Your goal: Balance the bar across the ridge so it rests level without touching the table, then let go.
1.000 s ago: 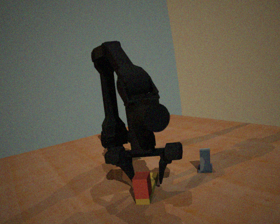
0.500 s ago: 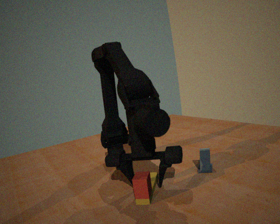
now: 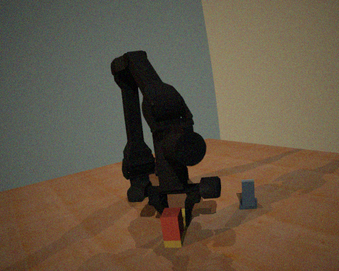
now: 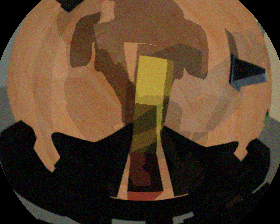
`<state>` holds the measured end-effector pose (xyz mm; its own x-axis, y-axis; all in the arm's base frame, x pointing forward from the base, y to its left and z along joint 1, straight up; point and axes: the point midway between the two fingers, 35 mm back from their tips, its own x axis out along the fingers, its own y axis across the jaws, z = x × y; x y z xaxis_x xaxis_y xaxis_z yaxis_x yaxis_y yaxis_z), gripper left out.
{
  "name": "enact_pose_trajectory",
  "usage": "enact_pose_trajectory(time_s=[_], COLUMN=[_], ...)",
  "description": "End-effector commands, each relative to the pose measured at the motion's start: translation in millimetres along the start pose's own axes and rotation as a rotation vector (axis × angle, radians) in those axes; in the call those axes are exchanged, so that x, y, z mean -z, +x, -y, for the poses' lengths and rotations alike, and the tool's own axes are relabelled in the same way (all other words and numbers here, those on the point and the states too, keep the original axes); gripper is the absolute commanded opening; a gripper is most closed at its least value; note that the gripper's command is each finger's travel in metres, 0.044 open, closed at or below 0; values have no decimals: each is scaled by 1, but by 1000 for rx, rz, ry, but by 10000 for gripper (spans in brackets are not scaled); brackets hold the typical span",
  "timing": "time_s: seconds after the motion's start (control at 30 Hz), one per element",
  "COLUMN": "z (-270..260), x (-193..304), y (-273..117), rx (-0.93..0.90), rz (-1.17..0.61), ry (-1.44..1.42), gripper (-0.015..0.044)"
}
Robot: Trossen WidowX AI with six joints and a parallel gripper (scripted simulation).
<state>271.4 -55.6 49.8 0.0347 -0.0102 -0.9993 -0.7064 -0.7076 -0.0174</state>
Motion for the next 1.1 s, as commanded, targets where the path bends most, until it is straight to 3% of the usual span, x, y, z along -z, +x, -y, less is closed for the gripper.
enact_pose_trajectory(time_s=[0.0, 0.1, 0.23, 1.07], z=[0, 0, 1, 4], x=[0, 0, 1, 5], y=[0, 0, -6, -70], rx=[0, 0, 0, 0], rz=[0, 0, 0, 4], ry=[0, 0, 0, -3], gripper=[124, 104, 0, 0])
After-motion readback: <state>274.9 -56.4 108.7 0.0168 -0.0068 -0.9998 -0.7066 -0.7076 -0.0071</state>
